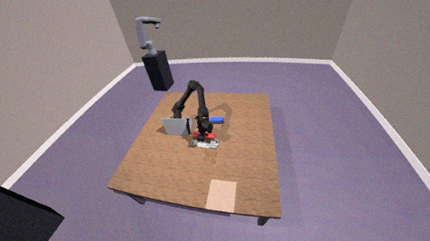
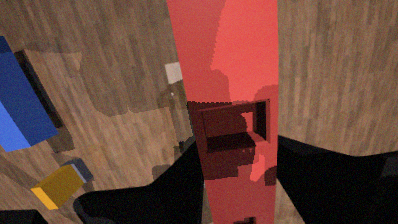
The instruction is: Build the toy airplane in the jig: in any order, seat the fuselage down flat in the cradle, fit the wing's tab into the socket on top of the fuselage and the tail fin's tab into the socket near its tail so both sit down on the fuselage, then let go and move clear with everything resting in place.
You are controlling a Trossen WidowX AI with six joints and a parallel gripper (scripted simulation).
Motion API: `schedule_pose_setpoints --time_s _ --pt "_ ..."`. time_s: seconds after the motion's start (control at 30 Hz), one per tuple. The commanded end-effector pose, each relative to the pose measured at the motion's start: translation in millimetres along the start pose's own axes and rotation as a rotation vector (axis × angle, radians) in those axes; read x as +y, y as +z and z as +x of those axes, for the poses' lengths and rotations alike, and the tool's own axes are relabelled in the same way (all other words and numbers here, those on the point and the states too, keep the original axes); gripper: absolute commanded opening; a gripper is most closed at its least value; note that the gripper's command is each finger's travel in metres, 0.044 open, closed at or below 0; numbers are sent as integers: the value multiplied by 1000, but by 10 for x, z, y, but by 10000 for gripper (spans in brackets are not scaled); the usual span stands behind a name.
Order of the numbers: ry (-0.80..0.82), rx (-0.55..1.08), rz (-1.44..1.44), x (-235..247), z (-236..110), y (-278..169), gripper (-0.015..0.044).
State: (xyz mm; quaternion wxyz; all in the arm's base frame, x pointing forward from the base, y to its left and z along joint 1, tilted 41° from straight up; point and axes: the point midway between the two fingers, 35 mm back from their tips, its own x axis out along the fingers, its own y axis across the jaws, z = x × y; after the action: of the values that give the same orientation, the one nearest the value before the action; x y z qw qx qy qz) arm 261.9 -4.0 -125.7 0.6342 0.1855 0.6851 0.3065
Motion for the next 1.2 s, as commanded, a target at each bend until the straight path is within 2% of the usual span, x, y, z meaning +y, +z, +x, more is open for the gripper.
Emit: schedule_pose_setpoints --time_s 0.0,0.27,0.8,1.17 --pt "-5 -6 -9 -99 32 -16 0" --pt "-5 -6 -9 -99 33 -16 197" --pt "-5 -6 -9 -115 29 -13 197" --pt "-5 -6 -9 -117 198 -7 197"
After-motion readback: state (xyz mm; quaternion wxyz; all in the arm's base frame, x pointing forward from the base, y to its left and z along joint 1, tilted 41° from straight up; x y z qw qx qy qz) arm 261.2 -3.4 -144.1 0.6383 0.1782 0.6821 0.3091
